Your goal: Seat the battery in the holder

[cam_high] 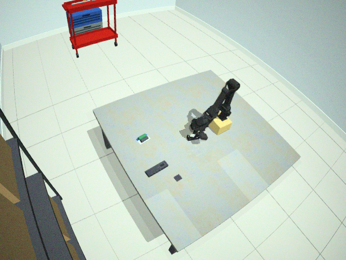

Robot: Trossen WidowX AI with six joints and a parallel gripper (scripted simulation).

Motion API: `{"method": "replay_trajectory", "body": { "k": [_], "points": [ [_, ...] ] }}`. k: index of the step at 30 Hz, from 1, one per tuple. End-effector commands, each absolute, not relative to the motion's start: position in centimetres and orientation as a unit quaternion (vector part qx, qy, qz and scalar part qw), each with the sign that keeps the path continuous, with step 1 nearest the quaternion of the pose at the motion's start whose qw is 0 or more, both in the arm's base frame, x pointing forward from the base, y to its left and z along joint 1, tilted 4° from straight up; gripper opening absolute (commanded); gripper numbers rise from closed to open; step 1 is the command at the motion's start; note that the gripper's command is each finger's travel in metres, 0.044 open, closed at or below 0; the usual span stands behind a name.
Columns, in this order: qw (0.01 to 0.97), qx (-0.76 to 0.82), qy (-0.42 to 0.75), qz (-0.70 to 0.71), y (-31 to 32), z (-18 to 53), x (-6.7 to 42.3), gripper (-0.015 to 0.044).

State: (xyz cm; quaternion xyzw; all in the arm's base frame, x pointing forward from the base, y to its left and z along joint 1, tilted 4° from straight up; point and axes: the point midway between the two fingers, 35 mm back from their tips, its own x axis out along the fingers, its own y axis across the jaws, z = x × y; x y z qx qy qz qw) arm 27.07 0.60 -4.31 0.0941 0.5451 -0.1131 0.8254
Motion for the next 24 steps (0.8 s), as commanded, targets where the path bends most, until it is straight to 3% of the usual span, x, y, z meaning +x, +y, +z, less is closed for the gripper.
{"method": "replay_trajectory", "body": {
  "k": [1,24],
  "points": [
    [0.813,0.092,0.565,-0.109,0.67,-4.82,26.67,0.0079],
    [0.773,0.095,0.619,-0.103,0.55,-5.23,27.25,0.0079]
  ]
}}
